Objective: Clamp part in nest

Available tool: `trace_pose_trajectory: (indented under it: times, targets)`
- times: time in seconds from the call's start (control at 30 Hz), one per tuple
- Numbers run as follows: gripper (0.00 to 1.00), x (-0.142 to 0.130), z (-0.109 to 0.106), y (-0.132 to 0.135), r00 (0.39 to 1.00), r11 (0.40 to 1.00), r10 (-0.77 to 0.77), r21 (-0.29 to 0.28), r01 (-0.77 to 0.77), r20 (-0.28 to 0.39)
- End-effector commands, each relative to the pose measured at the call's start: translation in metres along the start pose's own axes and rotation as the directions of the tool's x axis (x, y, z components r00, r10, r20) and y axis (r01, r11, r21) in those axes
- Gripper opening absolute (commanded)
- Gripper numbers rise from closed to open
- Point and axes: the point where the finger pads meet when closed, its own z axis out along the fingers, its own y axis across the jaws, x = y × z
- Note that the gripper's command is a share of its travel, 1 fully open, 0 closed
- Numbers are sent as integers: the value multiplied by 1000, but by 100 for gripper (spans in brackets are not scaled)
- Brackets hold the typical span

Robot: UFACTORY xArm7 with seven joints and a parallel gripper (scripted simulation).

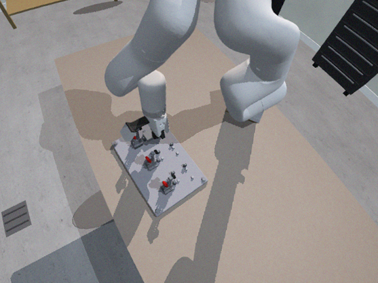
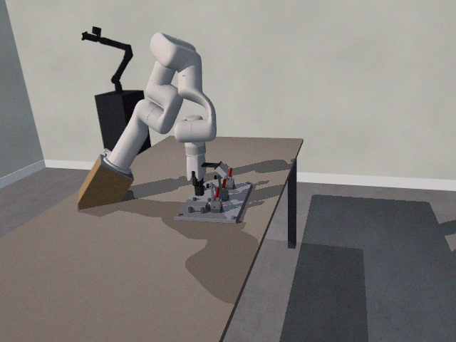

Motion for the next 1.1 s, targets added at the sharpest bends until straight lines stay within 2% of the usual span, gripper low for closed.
trace_pose_trajectory:
  times: [0.0,0.43,0.8,1.07]
  targets:
    - [0,0,-1,-2,1000,1000,0,-2,0,-2]
    - [0,0,5,-3,1000,1000,0,-2,0,-2]
    - [0,0,31,-3,1000,1000,0,-2,0,-2]
    - [0,0,34,-3,1000,1000,0,-2,0,-2]
